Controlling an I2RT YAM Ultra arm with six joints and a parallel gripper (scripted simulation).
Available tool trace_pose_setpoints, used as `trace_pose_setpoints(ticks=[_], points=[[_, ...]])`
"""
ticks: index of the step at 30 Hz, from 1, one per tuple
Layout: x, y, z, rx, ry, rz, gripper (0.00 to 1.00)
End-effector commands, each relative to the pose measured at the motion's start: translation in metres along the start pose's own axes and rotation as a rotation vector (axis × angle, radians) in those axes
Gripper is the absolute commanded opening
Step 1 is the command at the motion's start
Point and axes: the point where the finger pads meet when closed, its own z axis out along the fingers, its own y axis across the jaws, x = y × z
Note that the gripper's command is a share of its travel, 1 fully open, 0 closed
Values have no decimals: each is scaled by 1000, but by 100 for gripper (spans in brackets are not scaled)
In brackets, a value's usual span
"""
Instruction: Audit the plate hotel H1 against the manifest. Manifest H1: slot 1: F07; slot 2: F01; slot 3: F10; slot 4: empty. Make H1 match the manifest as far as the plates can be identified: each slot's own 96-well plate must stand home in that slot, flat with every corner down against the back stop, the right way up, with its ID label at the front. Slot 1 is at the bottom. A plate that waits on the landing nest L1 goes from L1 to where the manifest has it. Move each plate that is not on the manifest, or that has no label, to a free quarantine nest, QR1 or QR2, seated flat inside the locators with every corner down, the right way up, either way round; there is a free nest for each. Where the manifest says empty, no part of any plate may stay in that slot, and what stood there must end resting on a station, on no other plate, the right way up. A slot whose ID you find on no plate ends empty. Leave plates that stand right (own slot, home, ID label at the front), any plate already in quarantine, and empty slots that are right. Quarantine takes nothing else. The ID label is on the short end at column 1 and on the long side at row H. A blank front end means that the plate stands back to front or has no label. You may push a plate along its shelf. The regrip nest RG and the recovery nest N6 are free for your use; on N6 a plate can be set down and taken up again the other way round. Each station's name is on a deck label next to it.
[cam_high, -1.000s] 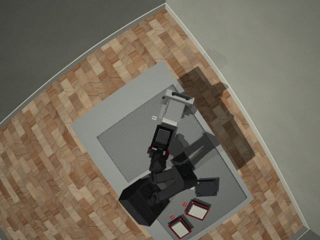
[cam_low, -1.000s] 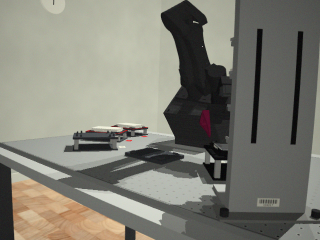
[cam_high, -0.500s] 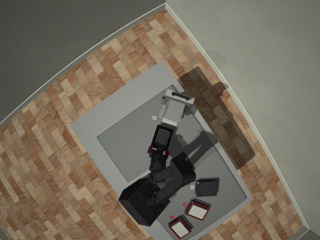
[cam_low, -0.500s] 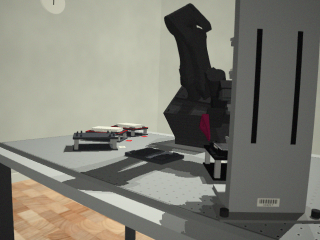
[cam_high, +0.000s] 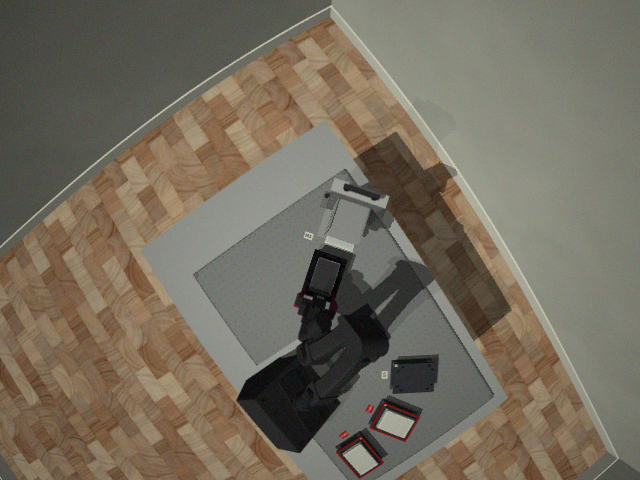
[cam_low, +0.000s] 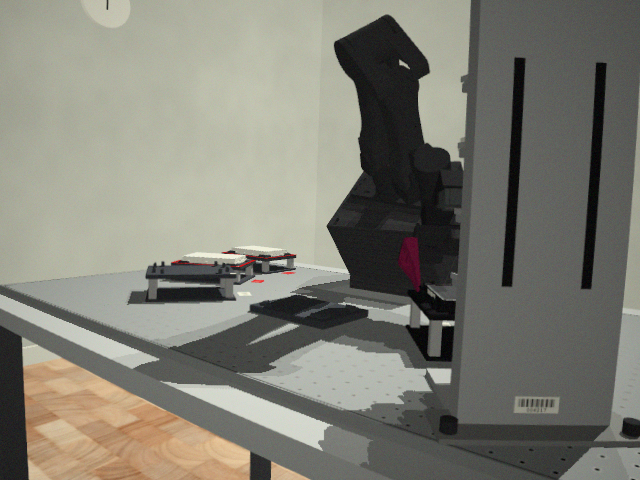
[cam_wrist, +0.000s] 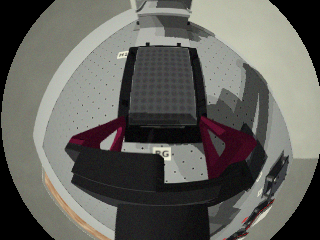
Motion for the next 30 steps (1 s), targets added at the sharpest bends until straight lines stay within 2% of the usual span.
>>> trace_pose_setpoints(ticks=[1, 6, 30], points=[[1, 3, 1, -14, -1, -4, 100], [9, 4, 3, -20, 17, -13, 100], [9, 4, 3, -20, 17, -13, 100]])
